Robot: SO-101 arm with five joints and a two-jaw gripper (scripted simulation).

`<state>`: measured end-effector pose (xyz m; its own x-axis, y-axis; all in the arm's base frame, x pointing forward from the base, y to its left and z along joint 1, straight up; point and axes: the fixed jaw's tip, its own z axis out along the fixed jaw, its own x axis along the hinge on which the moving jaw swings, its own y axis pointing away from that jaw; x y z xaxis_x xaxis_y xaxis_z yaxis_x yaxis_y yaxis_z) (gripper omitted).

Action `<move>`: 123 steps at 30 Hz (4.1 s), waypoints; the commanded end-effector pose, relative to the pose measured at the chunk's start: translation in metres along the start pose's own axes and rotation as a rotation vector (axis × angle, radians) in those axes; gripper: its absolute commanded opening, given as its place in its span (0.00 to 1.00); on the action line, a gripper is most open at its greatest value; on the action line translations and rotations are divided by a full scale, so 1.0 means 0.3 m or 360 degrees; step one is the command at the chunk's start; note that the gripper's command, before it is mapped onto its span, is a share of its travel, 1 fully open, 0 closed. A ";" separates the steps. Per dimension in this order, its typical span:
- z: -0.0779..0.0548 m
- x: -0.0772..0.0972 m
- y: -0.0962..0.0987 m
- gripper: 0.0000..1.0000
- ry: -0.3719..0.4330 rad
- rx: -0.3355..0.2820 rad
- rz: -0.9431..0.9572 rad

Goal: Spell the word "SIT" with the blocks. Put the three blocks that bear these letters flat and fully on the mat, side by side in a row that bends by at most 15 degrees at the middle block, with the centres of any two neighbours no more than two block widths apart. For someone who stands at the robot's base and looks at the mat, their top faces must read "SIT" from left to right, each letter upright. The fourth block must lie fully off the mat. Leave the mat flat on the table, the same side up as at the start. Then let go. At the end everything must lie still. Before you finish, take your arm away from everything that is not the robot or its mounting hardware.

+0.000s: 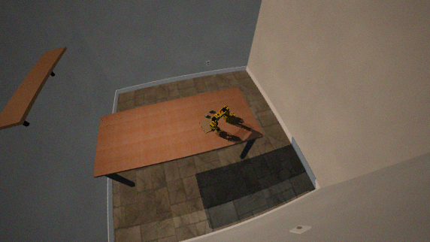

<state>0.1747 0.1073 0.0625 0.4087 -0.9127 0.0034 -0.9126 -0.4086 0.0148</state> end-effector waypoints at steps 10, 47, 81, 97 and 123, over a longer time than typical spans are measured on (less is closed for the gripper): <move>-0.028 0.116 -0.011 0.00 -0.0017 0.0123 0.0415; -0.031 0.139 -0.007 0.00 -0.0018 0.0138 0.0511; 0.005 0.138 -0.009 0.00 -0.0019 0.0138 0.0511; 0.023 0.138 -0.009 0.00 -0.0019 0.0138 0.0511; 0.050 0.138 -0.011 0.00 -0.0019 0.0138 0.0510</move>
<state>0.1869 0.0683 0.0380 0.1067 -0.9943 0.0006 -0.9943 -0.1067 -0.0037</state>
